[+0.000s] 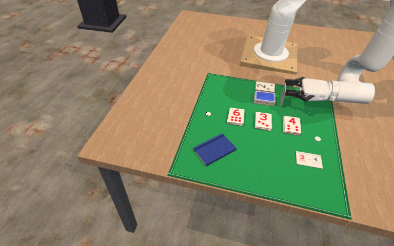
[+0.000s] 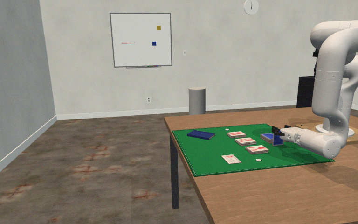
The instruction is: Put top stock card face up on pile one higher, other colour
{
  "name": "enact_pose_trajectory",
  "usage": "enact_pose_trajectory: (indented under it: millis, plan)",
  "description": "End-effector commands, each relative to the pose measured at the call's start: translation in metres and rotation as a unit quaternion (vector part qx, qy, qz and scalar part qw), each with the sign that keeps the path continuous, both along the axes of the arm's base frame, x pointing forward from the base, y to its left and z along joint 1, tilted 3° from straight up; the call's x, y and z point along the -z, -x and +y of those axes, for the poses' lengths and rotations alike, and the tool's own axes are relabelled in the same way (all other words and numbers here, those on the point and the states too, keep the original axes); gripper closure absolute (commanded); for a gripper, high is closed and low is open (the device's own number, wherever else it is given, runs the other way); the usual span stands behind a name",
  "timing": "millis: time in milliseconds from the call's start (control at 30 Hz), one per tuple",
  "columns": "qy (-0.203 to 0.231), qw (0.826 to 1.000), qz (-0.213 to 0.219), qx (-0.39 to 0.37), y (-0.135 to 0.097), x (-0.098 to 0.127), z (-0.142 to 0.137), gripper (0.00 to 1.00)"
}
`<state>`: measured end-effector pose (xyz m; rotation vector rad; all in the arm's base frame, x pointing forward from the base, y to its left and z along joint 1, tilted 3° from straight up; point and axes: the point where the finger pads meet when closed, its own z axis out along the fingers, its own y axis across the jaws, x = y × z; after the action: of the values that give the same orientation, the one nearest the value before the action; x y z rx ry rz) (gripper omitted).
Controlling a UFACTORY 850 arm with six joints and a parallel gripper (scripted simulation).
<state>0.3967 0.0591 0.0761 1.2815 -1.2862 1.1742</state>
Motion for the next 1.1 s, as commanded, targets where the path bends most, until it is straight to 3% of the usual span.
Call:
enact_pose_trajectory:
  millis: [0, 1067]
  plan:
    - [-0.001, 1.0, -0.001, 0.0, 0.0, 0.0, 0.001, 0.27]
    - [-0.001, 1.0, -0.001, 0.0, 0.0, 0.001, 0.02, 0.27]
